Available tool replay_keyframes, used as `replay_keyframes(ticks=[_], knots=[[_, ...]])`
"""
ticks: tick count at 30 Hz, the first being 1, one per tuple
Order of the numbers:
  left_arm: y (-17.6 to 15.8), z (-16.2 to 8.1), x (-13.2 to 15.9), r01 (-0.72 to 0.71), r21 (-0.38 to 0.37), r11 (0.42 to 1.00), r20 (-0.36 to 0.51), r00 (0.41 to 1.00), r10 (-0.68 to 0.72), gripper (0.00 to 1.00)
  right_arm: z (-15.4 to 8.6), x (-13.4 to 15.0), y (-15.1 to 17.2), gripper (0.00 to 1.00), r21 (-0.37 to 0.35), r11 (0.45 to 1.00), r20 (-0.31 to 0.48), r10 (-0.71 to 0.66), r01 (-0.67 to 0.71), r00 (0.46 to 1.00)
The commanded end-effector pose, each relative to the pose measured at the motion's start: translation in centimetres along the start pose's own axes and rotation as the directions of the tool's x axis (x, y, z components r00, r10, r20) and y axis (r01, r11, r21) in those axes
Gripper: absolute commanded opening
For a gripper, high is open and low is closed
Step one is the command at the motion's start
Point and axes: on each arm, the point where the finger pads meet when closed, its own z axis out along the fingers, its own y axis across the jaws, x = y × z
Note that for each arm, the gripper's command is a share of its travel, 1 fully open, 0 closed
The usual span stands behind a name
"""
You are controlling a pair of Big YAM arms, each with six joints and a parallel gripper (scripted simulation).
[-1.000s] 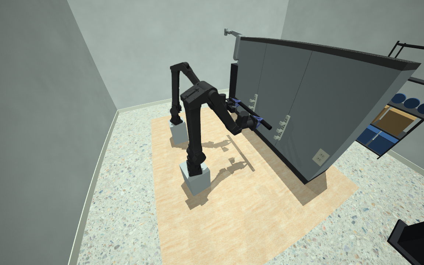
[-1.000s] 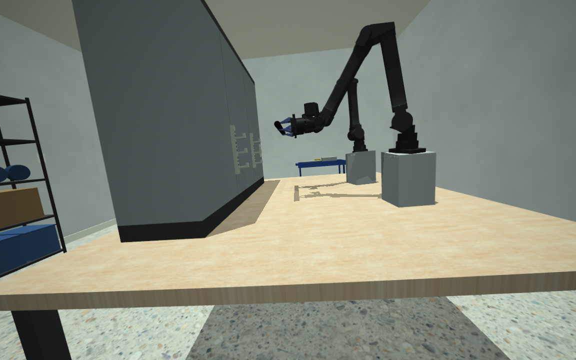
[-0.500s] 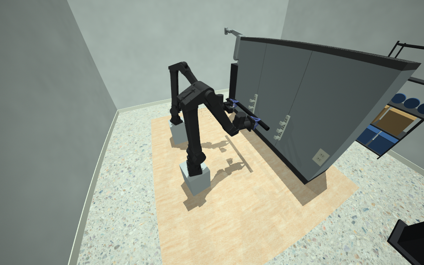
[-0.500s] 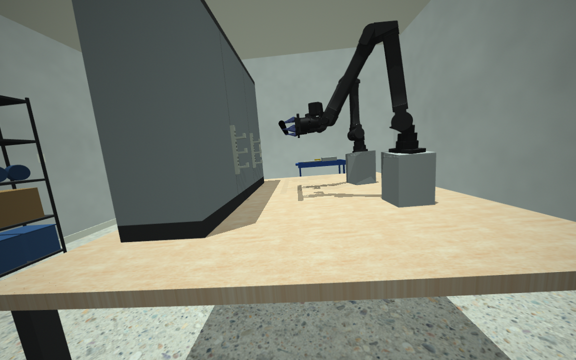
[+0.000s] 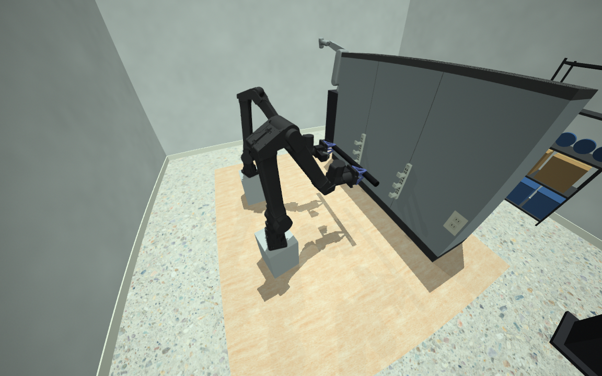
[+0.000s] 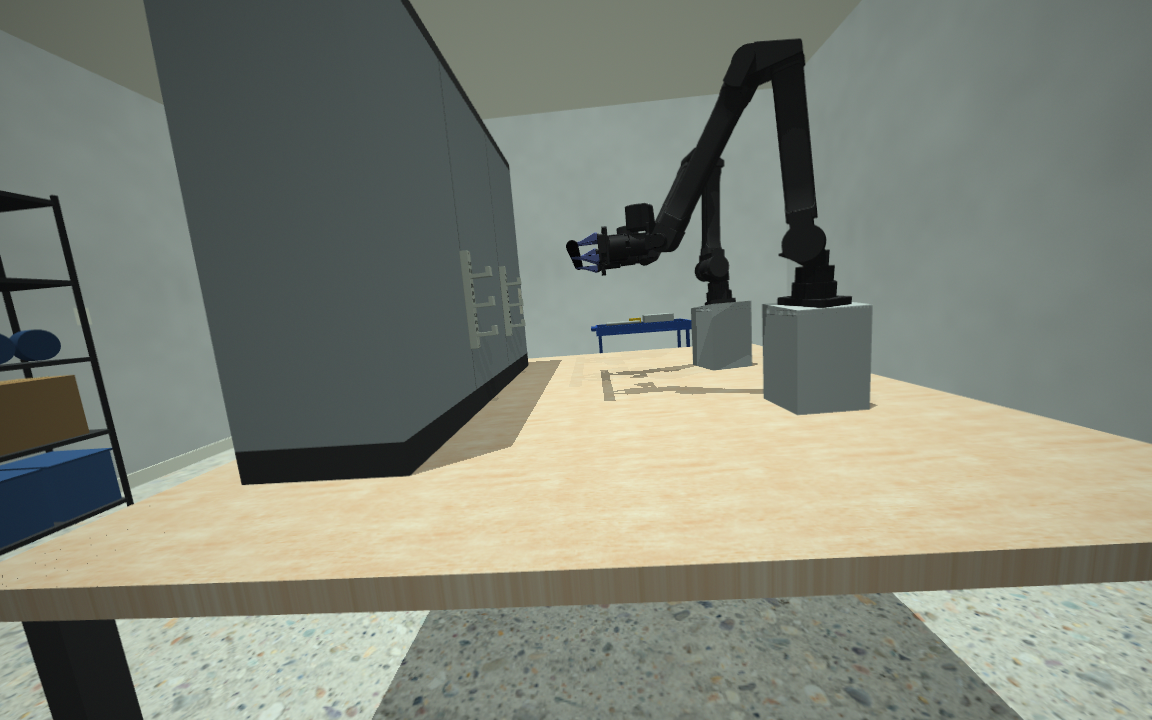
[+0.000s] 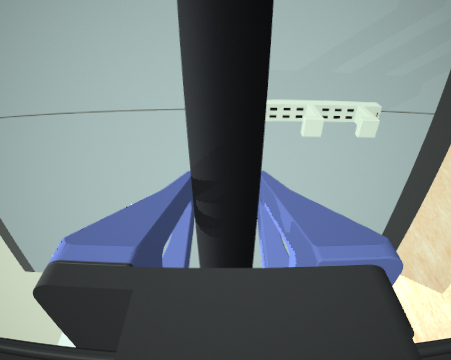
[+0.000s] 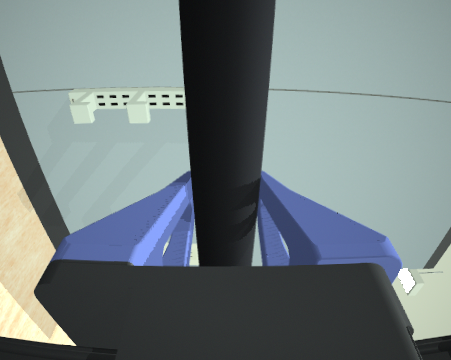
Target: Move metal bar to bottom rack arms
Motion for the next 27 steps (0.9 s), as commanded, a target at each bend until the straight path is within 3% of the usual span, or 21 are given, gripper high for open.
replay_keyframes(ticks=[1, 27], knots=[[3.78, -0.66, 0.66, 0.023, -0.08, 0.997, -0.016, 1.0, -0.024, 0.0, -0.48, 0.56, -3.26, 0.0, 0.081, 0.997, -0.022, 0.018, -0.016, 1.0], [3.35, -1.19, 0.66, 0.023, -0.08, 0.997, -0.016, 1.0, -0.024, 0.0, -1.03, 0.54, -2.73, 0.0, 0.081, 0.997, -0.022, 0.018, -0.016, 1.0]])
